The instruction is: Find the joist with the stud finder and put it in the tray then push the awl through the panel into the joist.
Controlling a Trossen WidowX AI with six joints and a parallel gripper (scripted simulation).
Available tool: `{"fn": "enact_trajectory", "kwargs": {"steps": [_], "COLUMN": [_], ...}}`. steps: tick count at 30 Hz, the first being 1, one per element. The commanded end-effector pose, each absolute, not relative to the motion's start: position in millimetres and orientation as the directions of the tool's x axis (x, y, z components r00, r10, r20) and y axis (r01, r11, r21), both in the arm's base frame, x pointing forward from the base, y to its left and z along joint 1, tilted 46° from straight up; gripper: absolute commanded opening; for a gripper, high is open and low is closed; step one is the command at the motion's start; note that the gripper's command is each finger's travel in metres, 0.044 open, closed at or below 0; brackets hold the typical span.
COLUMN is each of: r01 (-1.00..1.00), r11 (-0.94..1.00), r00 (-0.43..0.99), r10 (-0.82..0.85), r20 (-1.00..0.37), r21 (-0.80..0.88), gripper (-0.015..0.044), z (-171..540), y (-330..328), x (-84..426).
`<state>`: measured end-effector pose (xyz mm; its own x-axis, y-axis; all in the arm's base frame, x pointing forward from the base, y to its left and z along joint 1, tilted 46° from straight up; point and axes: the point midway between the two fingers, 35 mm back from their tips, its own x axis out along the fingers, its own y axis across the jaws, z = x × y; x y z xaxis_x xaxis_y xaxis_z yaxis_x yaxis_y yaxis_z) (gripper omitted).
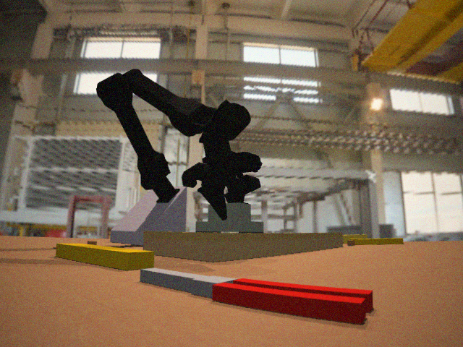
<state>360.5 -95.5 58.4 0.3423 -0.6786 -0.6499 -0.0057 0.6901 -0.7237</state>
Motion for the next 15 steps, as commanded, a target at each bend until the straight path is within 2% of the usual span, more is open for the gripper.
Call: {"fn": "enact_trajectory", "kwargs": {"steps": [1,15], "r01": [-0.002,-0.002], "r11": [0.689,0.689], "r00": [0.340,0.340], "r10": [-0.681,-0.681], "r20": [-0.649,-0.648], "r21": [-0.724,-0.725], "gripper": [0.0000,0.0000], "z": [66,86], "y": [-104,-122], "x": [360,360]}}
